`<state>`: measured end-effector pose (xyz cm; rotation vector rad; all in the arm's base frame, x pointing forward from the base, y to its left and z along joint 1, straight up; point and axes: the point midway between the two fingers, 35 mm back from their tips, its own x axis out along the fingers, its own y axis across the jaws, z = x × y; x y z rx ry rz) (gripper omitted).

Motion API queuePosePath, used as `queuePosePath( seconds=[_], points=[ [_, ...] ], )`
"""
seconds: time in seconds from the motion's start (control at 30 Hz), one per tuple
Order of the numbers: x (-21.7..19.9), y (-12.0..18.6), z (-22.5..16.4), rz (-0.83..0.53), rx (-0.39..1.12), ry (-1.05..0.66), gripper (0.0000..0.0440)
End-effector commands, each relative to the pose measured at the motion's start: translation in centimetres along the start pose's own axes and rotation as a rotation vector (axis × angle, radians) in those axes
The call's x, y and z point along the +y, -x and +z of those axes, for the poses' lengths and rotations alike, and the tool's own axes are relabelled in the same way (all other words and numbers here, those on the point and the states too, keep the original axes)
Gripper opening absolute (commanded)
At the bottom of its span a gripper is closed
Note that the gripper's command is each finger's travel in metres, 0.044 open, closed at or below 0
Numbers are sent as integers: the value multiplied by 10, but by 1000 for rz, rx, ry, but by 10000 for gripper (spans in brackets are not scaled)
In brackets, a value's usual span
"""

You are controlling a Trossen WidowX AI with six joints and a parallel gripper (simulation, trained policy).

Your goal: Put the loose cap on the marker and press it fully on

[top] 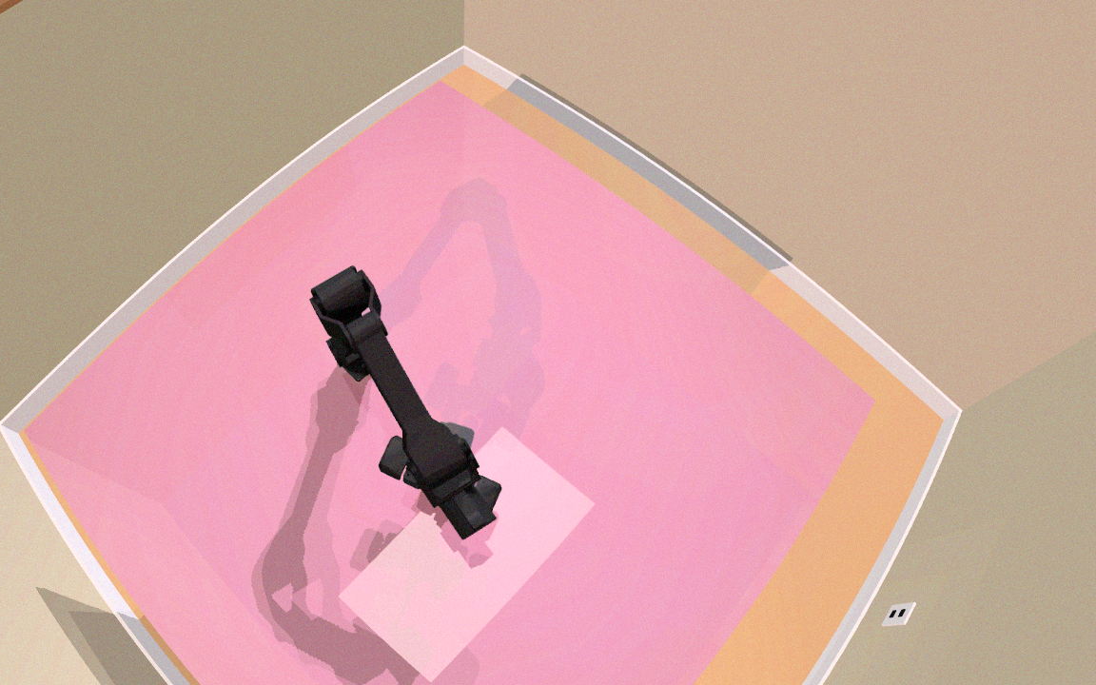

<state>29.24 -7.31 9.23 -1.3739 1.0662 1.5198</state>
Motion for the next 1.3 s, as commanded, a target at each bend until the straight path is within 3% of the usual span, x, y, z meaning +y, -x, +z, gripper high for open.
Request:
queuePosePath(
  seconds=[0.0,0.17,0.4,1.27],
  points=[
    [12,-11,7,57,-36,11,187],
    [16,-10,13,58,-50,21,255],
    [16,-5,15,25,-40,31,436],
    [10,65,12,-149,54,60,439]
  ],
)
